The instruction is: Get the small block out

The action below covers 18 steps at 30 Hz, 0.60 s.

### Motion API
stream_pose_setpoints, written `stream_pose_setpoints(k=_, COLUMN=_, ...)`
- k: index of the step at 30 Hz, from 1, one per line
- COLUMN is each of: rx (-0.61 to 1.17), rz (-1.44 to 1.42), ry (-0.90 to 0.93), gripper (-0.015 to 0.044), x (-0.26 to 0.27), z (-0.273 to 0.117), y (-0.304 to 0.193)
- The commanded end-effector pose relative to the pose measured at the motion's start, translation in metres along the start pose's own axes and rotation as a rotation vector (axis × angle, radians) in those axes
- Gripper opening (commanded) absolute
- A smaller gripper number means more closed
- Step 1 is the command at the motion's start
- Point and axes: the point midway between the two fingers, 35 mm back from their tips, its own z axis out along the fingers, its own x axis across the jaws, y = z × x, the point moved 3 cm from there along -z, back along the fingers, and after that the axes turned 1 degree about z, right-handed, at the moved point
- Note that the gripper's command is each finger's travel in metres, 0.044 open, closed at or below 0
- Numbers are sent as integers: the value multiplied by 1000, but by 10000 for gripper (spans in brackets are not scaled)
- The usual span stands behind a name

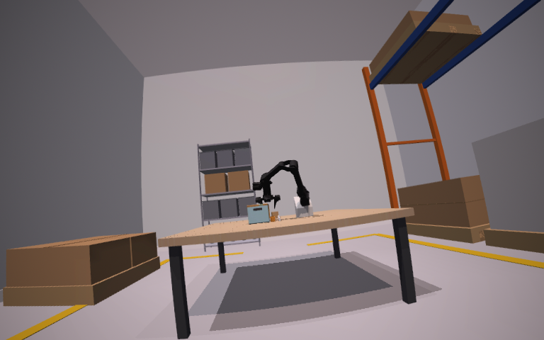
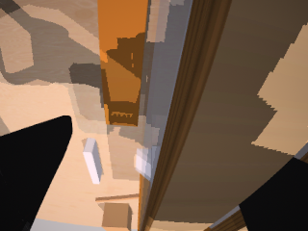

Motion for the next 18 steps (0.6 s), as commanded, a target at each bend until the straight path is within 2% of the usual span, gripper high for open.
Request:
stream_pose_setpoints(k=1, rx=3, rz=-4, ry=1, gripper=400, x=0, z=3, y=-9)
stream_pose_setpoints(k=18, rx=5, rz=-4, ry=0, gripper=400, x=0, z=15, y=-42)
